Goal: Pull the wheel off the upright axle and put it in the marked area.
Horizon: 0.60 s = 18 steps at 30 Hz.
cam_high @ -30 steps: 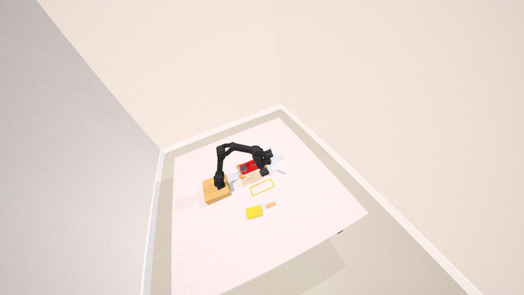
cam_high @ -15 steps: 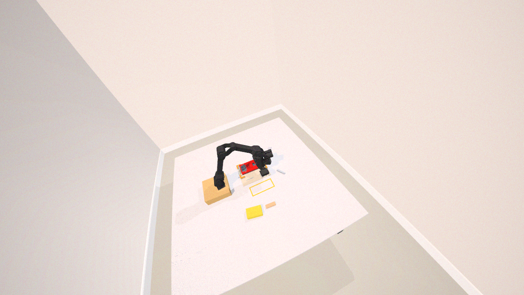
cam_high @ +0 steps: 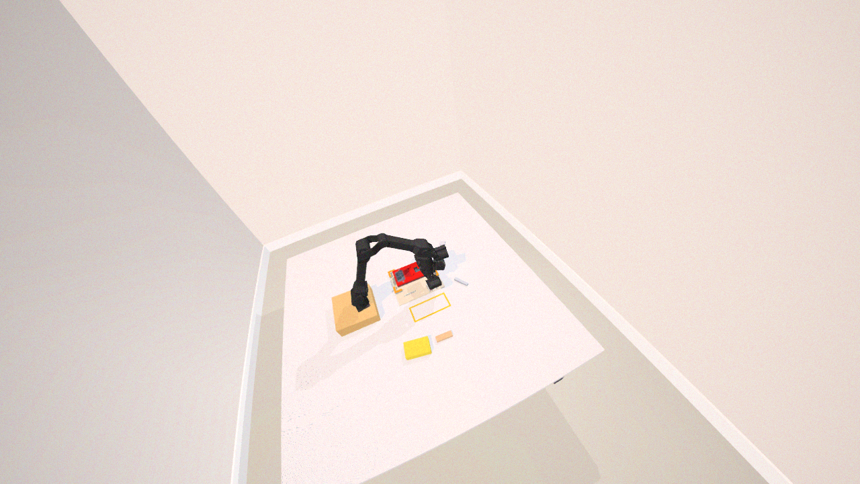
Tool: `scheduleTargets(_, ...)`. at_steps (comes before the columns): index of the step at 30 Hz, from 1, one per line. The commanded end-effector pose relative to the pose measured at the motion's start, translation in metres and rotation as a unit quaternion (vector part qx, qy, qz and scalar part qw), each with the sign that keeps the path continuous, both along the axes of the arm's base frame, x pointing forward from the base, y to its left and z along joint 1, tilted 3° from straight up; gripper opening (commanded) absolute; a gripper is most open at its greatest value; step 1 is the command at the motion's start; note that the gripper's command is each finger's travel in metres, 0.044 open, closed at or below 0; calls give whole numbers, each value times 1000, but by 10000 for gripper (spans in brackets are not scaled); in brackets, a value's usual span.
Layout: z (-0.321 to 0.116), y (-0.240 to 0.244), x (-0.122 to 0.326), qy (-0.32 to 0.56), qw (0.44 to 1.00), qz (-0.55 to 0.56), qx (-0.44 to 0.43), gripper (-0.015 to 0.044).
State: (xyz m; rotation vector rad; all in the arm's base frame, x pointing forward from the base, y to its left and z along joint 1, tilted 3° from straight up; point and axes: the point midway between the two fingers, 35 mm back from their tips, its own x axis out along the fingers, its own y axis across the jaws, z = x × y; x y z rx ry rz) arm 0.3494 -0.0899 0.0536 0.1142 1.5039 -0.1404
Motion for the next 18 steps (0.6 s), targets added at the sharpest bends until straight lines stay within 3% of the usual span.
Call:
scheduleTargets(1, 18, 1, -3, -7, 1000, -1, 0, 0)
scheduleTargets(18, 24, 1, -4, -8, 1000, -1, 0, 0)
